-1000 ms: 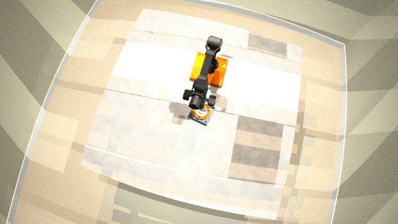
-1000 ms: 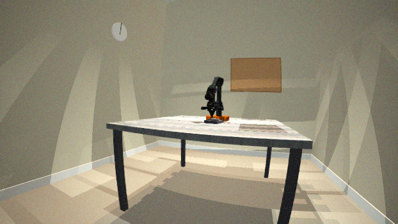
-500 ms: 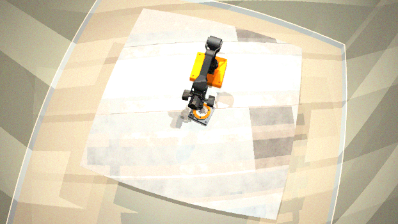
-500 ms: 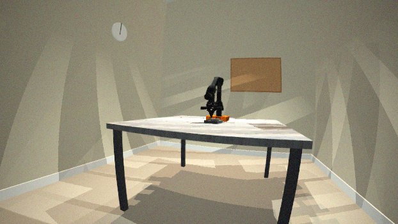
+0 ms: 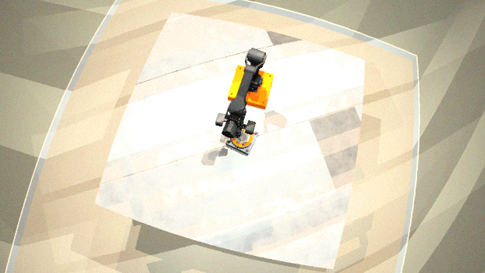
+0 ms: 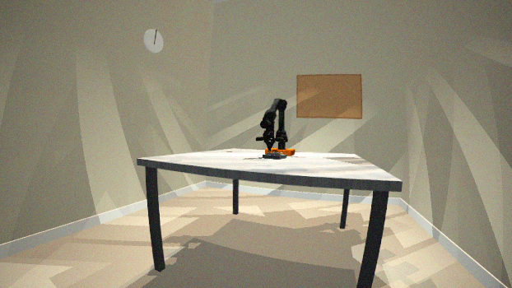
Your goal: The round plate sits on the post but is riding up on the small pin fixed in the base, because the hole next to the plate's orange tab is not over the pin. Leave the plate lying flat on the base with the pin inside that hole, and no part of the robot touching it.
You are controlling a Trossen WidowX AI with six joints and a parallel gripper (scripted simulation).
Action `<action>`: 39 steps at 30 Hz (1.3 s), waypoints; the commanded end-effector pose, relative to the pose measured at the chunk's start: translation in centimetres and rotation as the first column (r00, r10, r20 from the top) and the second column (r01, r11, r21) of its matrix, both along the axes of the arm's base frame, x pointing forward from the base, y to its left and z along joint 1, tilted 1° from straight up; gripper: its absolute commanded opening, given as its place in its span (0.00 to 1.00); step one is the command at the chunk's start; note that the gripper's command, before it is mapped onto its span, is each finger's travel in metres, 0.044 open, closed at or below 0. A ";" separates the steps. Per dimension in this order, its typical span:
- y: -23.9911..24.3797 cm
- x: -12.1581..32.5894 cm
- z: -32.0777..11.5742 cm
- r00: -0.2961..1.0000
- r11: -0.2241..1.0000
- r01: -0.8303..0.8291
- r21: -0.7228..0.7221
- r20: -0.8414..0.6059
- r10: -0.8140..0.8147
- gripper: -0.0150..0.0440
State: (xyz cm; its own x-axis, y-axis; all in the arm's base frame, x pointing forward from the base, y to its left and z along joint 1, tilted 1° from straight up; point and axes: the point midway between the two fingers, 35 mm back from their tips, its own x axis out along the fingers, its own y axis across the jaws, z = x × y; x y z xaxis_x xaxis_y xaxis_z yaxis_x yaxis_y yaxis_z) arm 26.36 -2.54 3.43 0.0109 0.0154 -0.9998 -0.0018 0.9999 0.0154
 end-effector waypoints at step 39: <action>-0.5 2.7 0.3 1.000 1.000 -0.005 -0.002 0.015 0.005 0.25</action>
